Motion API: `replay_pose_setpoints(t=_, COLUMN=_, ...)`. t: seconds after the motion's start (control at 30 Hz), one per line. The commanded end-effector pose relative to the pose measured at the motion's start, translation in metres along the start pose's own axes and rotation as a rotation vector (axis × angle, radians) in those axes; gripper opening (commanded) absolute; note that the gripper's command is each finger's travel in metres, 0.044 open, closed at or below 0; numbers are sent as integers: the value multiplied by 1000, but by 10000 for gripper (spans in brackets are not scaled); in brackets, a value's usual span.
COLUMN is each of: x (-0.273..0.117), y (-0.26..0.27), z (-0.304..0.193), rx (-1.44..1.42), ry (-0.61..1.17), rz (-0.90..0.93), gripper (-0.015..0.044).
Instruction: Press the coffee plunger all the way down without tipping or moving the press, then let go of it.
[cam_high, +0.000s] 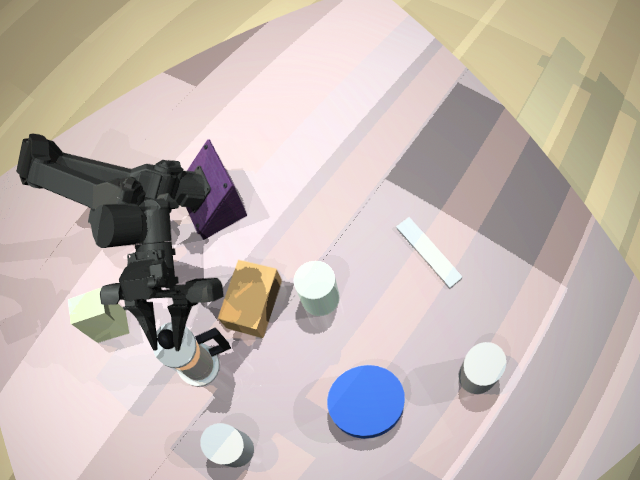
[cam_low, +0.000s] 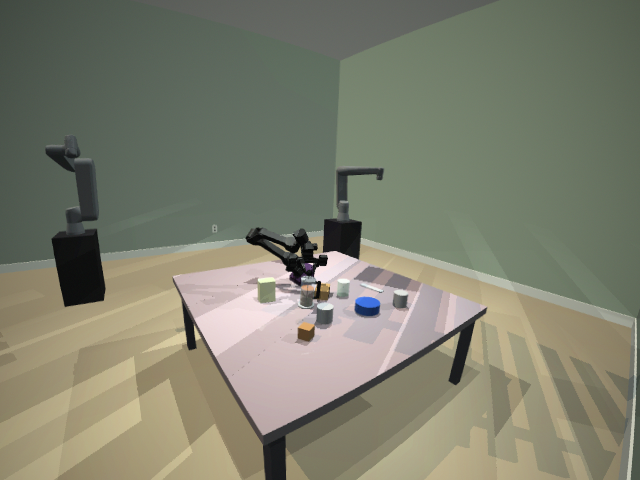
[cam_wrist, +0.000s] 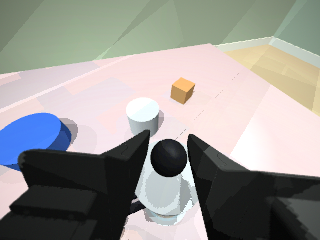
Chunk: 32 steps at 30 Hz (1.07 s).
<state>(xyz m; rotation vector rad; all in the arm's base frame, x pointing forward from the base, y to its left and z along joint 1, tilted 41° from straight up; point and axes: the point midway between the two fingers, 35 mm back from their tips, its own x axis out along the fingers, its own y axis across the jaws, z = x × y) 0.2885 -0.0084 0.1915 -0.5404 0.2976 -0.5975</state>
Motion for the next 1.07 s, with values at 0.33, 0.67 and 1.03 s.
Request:
replay_pose_setpoints(t=0.33, x=0, y=1, z=0, rx=-1, ry=-1, rz=4, gripper=440)
replay_pose_setpoints(t=0.67, x=-36, y=2, z=40, rx=-8, ry=30, rz=18, gripper=440)
replay_pose_setpoints(t=1.03, x=-55, y=-6, z=57, rx=-25, ry=16, rz=7, gripper=440)
